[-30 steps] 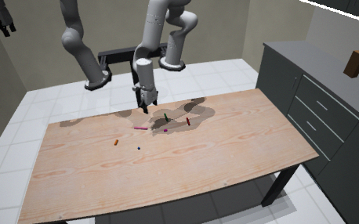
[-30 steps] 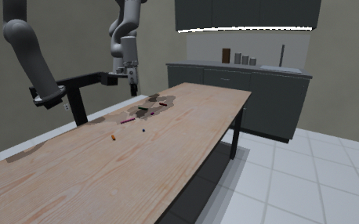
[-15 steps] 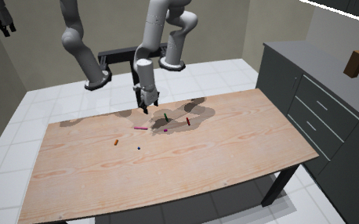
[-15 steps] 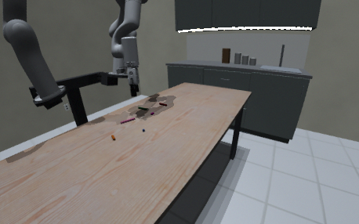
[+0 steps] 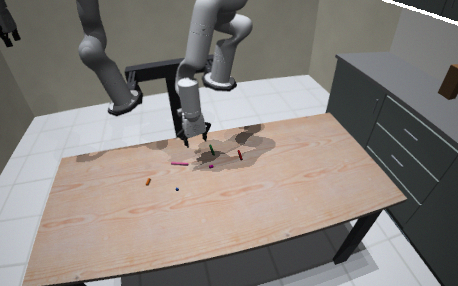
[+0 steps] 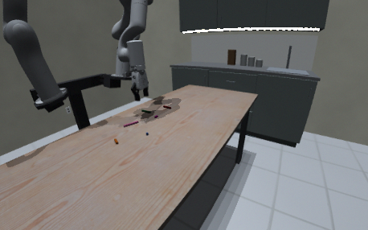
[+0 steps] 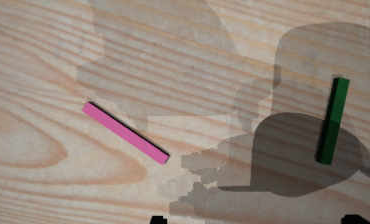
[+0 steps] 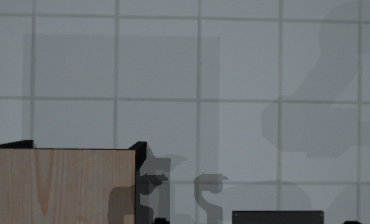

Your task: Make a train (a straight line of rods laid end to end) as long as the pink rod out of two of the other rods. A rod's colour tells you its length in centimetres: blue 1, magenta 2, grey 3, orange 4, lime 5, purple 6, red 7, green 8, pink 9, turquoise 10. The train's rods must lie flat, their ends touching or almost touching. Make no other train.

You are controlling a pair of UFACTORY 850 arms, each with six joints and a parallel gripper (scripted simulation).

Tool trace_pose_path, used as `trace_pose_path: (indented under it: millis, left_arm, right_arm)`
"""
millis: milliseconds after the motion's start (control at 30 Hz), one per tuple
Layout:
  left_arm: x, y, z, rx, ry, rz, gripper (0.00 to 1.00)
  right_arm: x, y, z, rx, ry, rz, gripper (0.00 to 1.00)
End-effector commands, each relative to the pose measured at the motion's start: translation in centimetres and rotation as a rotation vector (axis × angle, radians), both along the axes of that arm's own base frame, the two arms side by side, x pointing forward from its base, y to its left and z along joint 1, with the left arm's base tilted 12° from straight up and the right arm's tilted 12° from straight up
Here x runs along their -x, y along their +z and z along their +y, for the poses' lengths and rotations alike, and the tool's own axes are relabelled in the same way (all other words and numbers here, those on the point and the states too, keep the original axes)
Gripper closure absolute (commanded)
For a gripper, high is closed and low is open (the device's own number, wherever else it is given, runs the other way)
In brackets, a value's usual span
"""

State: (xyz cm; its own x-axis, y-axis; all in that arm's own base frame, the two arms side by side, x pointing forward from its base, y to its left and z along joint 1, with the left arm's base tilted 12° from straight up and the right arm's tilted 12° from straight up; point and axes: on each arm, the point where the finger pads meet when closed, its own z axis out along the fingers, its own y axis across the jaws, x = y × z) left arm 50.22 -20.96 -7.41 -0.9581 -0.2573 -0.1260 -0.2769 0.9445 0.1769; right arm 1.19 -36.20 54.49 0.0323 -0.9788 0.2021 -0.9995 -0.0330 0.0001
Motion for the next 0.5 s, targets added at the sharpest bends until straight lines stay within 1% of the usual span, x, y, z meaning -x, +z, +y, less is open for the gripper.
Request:
trace_pose_path:
  millis: [0,333,400,433,467]
  left_arm:
    - [-0.6,-0.3,0.5,-0.007,-0.157,0.057,0.0]
    - [-1.4,-1.0,1.7,-0.026,-0.455,0.118,0.0]
    - [-1.4,-1.0,1.7,-0.026,-0.455,0.118,0.0]
    - [-1.7,-1.2,2.0,-0.031,-0.536,0.134,0.0]
    - [-1.7,-1.3,2.1,-0.033,-0.563,0.14,0.0]
  right_arm:
    - [0.0,0.1,0.0,0.002,0.0,0.0,0.0]
    - [0.0,0.1,0.0,0.002,0.0,0.0,0.0]
    - [0.0,0.1,0.0,0.002,0.0,0.0,0.0]
    - [0.0,0.1,0.0,0.002,0.0,0.0,0.0]
    - [0.0,0.1,0.0,0.002,0.0,0.0,0.0]
